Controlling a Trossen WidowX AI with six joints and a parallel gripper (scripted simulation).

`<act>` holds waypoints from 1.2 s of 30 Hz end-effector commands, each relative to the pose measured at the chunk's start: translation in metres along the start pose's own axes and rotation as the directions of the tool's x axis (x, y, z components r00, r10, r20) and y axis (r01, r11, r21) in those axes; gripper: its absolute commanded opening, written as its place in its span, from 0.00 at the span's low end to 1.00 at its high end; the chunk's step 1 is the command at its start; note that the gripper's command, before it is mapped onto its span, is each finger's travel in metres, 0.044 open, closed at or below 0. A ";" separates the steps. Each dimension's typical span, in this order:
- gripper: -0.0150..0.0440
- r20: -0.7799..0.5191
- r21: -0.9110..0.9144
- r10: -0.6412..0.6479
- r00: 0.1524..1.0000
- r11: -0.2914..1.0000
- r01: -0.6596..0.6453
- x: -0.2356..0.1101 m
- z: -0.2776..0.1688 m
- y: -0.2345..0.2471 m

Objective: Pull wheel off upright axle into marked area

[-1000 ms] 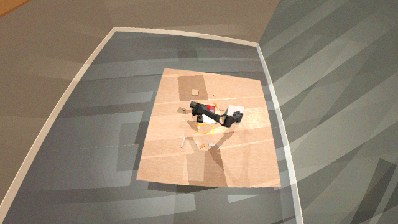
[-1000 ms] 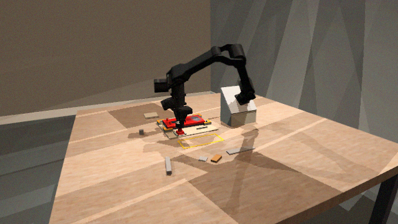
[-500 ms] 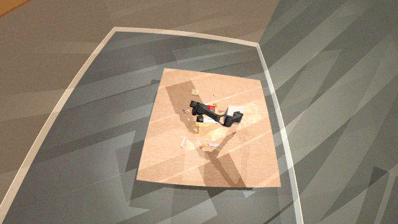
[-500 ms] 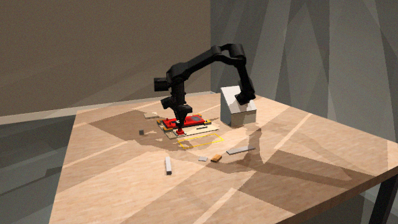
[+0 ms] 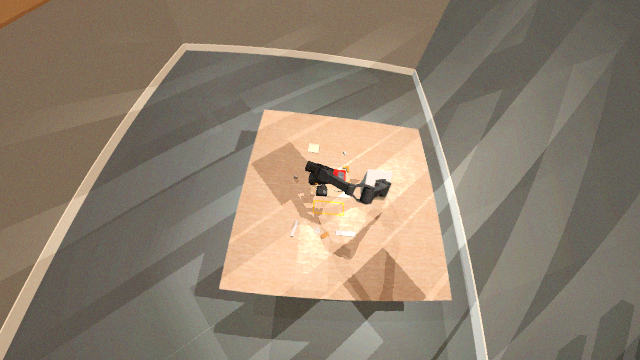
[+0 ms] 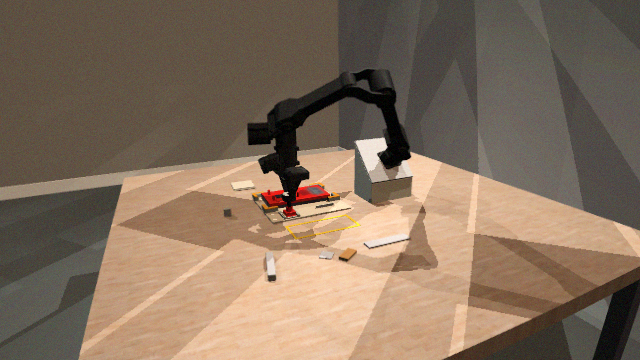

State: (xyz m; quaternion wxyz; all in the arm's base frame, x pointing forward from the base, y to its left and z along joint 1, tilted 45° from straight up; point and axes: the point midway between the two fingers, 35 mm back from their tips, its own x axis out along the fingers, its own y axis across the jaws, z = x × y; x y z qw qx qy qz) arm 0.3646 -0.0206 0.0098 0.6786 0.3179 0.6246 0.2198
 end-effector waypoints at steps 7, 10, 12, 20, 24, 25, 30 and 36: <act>0.25 0.006 -0.003 -0.003 1.000 1.000 0.003 -0.006 0.000 -0.001; 0.25 0.006 -0.003 -0.003 1.000 1.000 0.003 -0.007 0.000 -0.001; 0.25 0.006 -0.003 -0.003 1.000 1.000 0.003 -0.008 0.000 -0.001; 0.25 0.007 -0.002 -0.003 1.000 1.000 0.003 -0.010 0.000 -0.001; 0.25 0.007 -0.002 -0.003 1.000 1.000 0.003 -0.011 0.000 -0.001; 0.25 0.007 -0.002 -0.003 1.000 1.000 0.003 -0.012 0.000 -0.001; 0.25 0.008 -0.001 -0.004 1.000 1.000 0.004 -0.025 0.000 -0.001; 0.25 0.008 -0.001 -0.004 1.000 1.000 0.004 -0.047 -0.002 -0.001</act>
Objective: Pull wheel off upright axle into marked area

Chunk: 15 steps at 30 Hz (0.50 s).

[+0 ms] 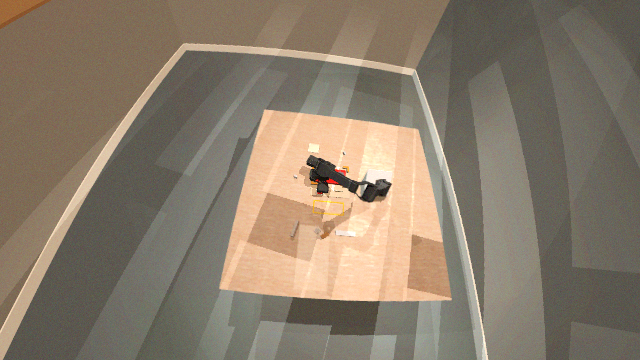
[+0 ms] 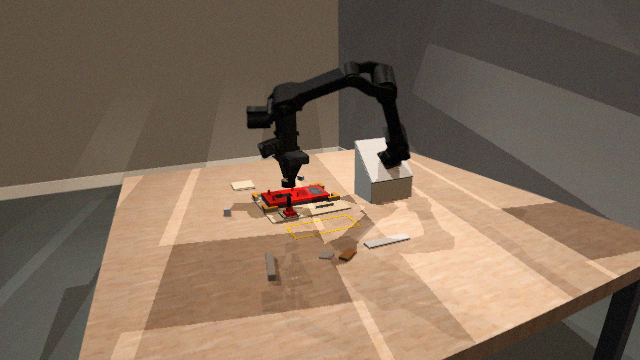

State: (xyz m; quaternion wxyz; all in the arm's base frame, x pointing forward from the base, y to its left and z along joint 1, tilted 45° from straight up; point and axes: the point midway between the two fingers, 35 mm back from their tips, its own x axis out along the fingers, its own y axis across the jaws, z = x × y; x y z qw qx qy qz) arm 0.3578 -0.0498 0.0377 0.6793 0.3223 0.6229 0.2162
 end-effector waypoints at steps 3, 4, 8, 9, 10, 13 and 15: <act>0.25 0.000 0.000 -0.001 1.000 1.000 0.001 -0.001 -0.002 0.007; 0.25 0.000 -0.001 -0.001 1.000 1.000 0.001 -0.001 -0.004 0.012; 0.25 -0.001 -0.002 -0.003 1.000 1.000 0.003 -0.003 -0.012 0.031; 0.25 -0.001 -0.002 -0.003 1.000 1.000 0.003 -0.003 -0.014 0.036; 0.25 -0.001 -0.002 -0.003 1.000 1.000 0.003 -0.003 -0.017 0.040; 0.25 -0.001 -0.003 -0.004 1.000 1.000 0.004 -0.004 -0.024 0.054; 0.25 -0.001 -0.004 -0.004 1.000 1.000 0.004 -0.005 -0.029 0.062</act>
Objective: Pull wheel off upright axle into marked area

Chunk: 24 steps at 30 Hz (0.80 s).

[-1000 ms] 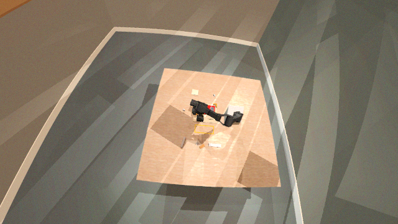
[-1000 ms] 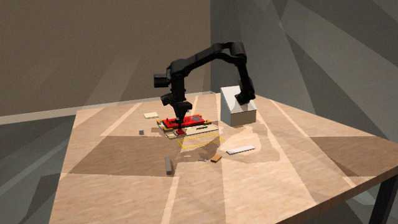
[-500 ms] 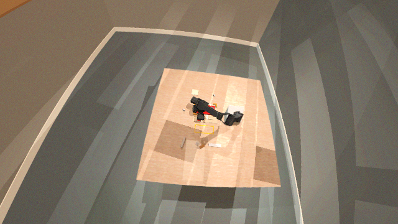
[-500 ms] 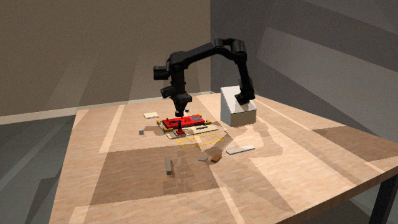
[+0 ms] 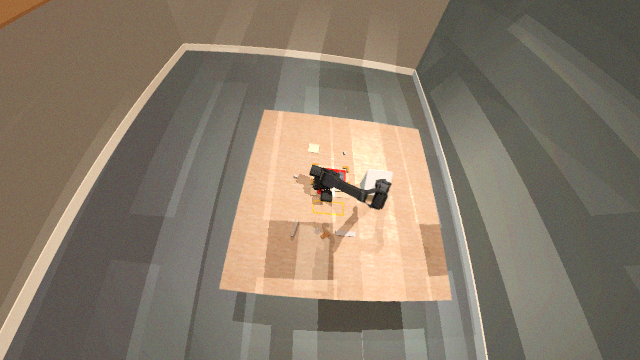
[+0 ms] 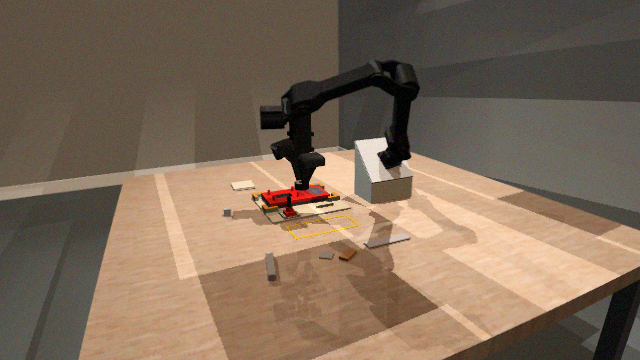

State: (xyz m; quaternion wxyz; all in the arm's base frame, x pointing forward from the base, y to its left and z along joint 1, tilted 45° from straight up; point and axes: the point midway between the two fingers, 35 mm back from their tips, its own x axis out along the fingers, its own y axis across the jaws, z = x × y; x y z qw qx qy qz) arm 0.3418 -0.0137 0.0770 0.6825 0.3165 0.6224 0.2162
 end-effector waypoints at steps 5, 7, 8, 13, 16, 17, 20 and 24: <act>0.25 -0.004 0.005 0.005 1.000 1.000 -0.005 -0.001 -0.021 0.032; 0.25 -0.004 0.004 0.006 1.000 1.000 -0.006 -0.001 -0.026 0.040; 0.25 -0.004 0.004 0.007 1.000 1.000 -0.007 -0.001 -0.029 0.043; 0.25 -0.004 0.003 0.008 1.000 1.000 -0.008 -0.001 -0.037 0.053; 0.25 -0.004 0.003 0.008 1.000 1.000 -0.008 0.006 -0.037 0.053; 0.25 -0.004 0.003 0.008 1.000 1.000 -0.008 0.010 -0.037 0.053; 0.25 -0.004 0.003 0.009 1.000 1.000 -0.009 0.018 -0.037 0.053; 0.25 -0.004 0.003 0.007 1.000 1.000 -0.007 0.028 -0.036 0.052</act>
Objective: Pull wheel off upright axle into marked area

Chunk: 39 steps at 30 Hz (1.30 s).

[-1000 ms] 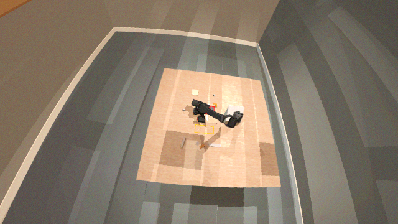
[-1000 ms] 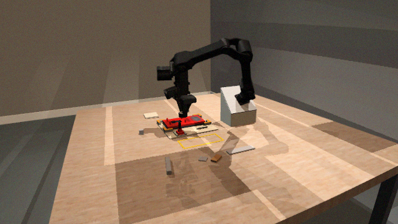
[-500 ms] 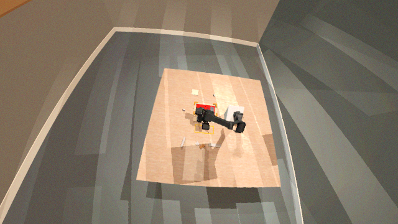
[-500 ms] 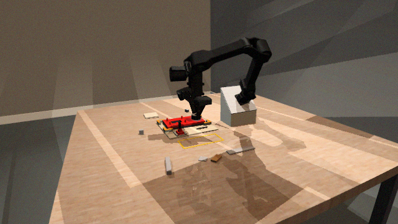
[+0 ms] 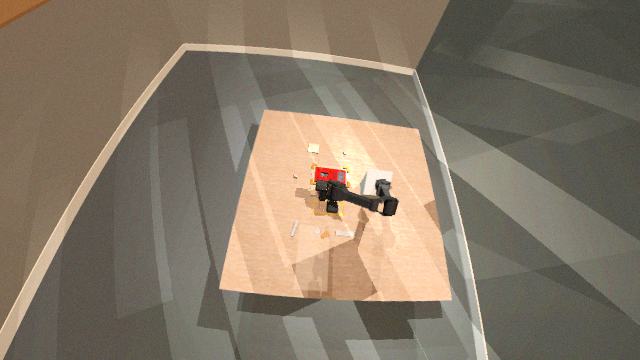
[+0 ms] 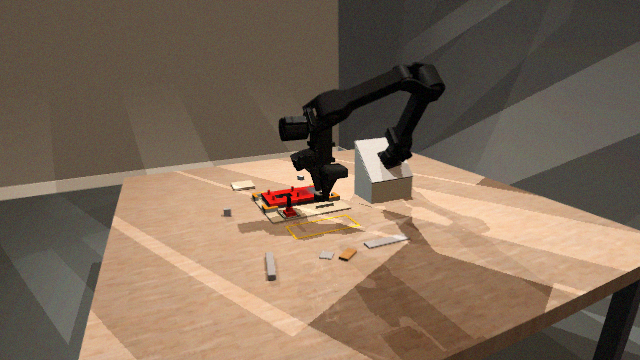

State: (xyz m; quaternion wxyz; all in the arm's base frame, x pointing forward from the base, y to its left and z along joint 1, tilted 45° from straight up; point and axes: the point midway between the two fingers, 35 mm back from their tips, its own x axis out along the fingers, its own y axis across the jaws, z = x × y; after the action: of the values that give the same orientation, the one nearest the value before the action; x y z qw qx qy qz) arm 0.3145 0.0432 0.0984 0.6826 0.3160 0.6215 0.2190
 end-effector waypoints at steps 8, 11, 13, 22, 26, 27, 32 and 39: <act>0.25 -0.003 0.007 0.003 1.000 1.000 -0.003 0.049 0.001 0.000; 0.25 -0.003 0.007 0.005 1.000 1.000 -0.005 0.065 0.000 0.000; 0.25 -0.003 0.007 0.007 1.000 1.000 -0.007 0.075 -0.001 0.001; 0.43 -0.004 -0.001 0.013 1.000 1.000 -0.013 0.079 -0.002 0.003; 0.61 -0.004 -0.001 0.013 1.000 1.000 -0.013 0.079 -0.002 0.003; 0.65 -0.004 -0.001 0.013 1.000 1.000 -0.013 0.079 -0.002 0.003; 0.76 -0.004 0.002 0.008 1.000 1.000 -0.008 0.056 0.000 0.002; 0.81 0.001 0.017 0.000 1.000 1.000 0.000 0.025 -0.001 -0.003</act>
State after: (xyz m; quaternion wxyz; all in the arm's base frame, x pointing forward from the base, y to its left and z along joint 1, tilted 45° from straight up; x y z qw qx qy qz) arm 0.3195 0.0578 0.0816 0.6836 0.3227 0.6191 0.2129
